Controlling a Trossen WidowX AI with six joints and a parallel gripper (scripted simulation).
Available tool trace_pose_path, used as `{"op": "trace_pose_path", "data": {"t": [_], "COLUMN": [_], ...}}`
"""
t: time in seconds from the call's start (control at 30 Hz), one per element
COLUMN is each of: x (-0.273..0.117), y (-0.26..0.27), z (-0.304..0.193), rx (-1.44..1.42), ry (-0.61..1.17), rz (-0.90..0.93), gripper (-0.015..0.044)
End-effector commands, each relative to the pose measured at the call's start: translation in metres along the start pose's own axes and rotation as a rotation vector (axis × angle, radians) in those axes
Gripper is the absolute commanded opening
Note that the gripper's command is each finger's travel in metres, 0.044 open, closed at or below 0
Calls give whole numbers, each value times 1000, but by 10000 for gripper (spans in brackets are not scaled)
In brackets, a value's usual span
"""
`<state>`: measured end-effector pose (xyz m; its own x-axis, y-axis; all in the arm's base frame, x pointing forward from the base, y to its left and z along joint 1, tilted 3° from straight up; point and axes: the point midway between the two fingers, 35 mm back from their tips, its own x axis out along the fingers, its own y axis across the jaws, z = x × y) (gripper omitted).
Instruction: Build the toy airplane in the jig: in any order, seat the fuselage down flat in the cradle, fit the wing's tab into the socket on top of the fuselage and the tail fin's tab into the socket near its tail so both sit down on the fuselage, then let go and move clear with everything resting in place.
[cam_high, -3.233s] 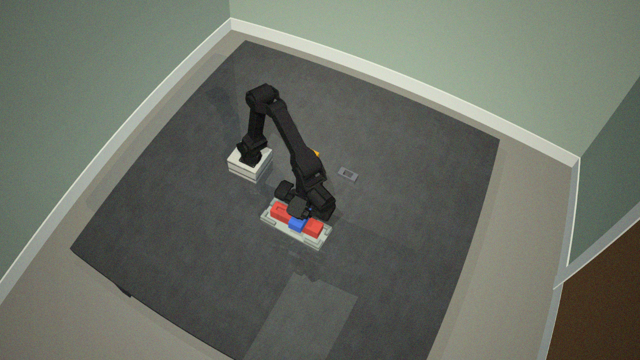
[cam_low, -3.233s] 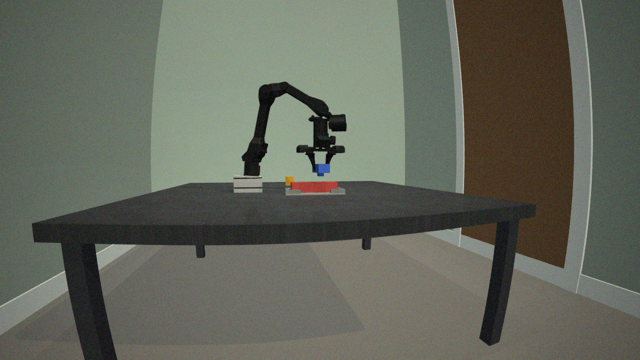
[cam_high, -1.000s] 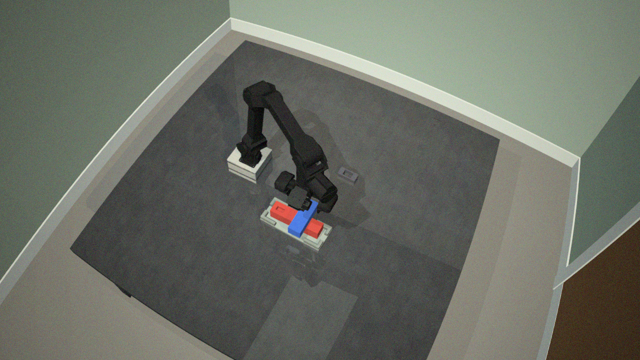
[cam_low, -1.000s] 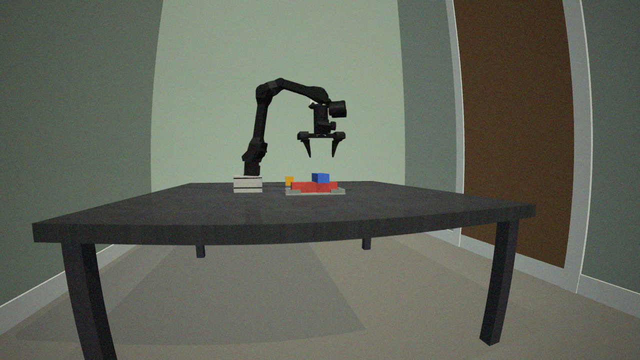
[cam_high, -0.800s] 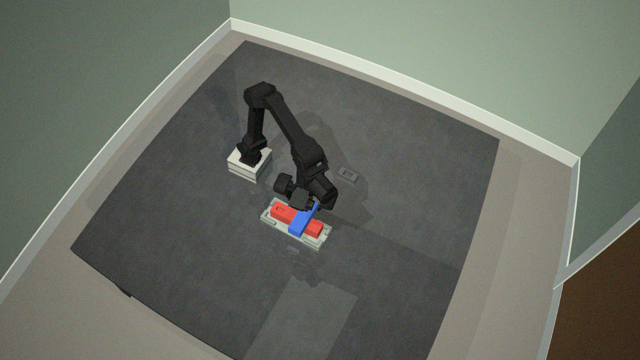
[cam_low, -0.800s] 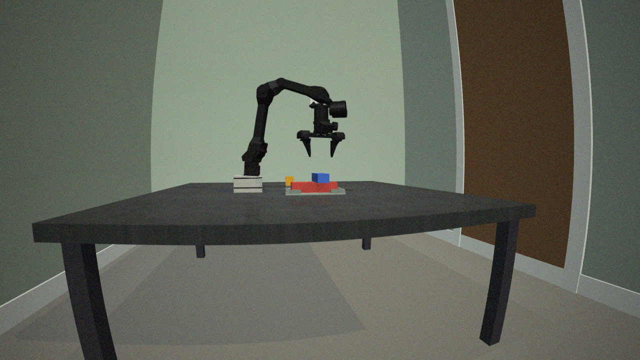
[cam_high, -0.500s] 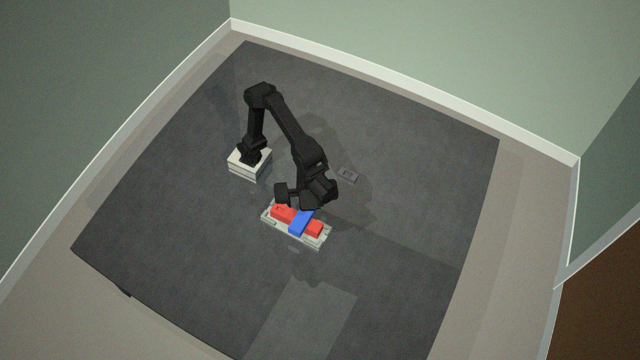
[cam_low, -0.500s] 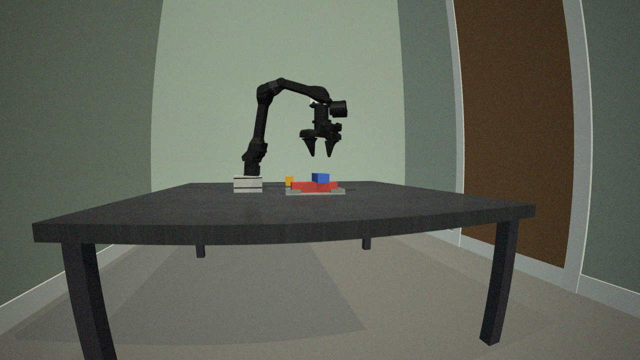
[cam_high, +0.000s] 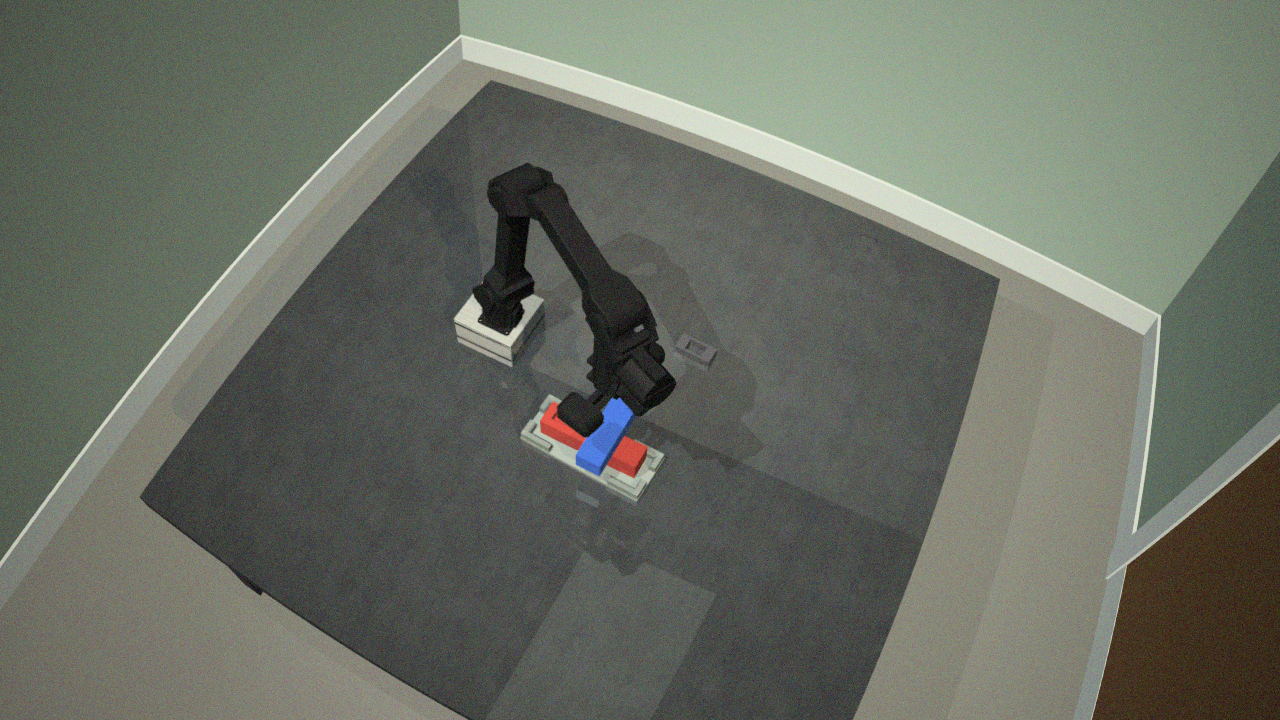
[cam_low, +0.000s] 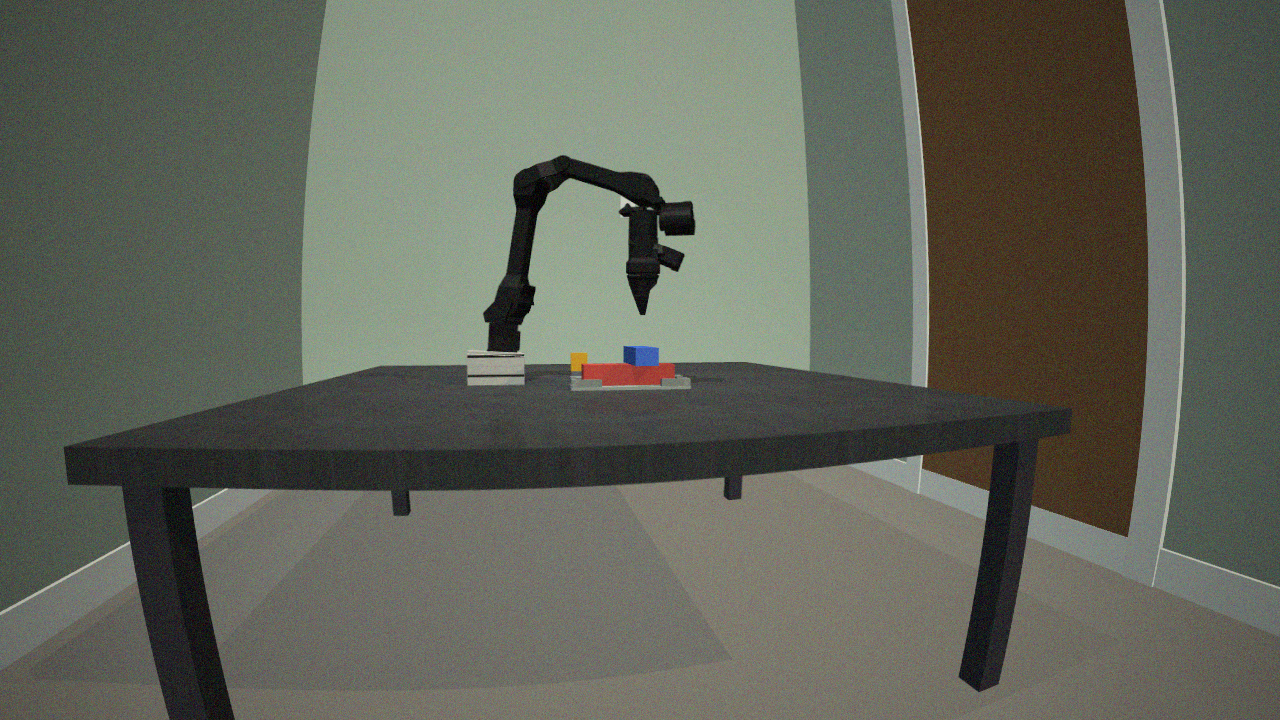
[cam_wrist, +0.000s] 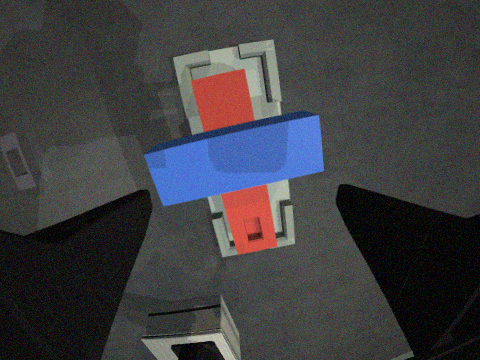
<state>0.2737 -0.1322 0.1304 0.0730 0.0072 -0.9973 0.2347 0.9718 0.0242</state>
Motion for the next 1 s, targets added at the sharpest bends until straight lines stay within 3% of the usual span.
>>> {"op": "trace_pose_path", "data": {"t": [0.0,0.3,0.67,0.97], "x": [1,1,-1,-2], "y": [0,10,151,219], "z": [1,0,-50,-124], "rx": [-167,-167,-200,-196], "ry": [-2,-1,11,12], "rz": [3,3,15,21], "gripper": [440,440,440,440]}}
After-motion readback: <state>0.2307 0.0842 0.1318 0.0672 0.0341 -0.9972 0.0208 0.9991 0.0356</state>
